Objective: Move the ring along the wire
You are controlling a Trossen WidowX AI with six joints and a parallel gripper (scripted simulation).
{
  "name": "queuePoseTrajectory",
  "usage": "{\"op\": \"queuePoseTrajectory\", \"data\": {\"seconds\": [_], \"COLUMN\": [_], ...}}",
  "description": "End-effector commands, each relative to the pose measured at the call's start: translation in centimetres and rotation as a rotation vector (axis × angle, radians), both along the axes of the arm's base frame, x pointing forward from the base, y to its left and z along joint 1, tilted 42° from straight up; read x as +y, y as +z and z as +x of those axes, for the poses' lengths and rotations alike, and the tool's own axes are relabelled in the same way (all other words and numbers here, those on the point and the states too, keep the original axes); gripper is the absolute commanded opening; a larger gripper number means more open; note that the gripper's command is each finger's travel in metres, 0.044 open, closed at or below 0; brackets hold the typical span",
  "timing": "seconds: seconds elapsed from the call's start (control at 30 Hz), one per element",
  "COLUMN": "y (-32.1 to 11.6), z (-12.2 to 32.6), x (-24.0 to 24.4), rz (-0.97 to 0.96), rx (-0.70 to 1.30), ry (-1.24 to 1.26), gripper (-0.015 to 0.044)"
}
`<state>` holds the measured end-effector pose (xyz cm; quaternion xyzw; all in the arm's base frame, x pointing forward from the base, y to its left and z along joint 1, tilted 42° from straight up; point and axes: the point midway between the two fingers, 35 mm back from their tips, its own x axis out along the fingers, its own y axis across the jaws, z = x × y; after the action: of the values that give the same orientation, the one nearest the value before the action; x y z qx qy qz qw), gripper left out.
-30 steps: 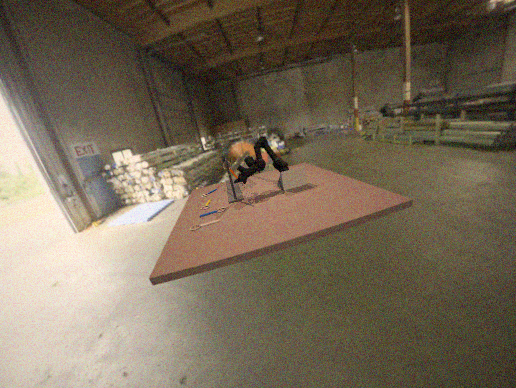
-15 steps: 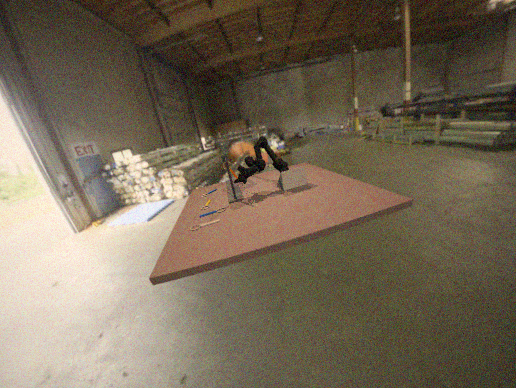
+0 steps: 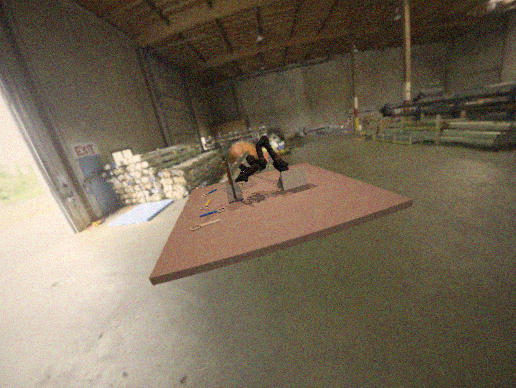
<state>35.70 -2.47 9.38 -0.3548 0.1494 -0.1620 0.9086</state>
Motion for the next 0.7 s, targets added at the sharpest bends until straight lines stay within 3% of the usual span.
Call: {"op": "queuePoseTrajectory", "data": {"seconds": [0.0, 0.67], "y": [0.0, 0.1], "z": [-1.7, -3.3], "x": [0.6, 1.2], "rz": [0.001, -0.001], "rx": [0.010, 0.012], "ry": [-0.004, -0.002], "gripper": [0.0160, 0.0160]}}
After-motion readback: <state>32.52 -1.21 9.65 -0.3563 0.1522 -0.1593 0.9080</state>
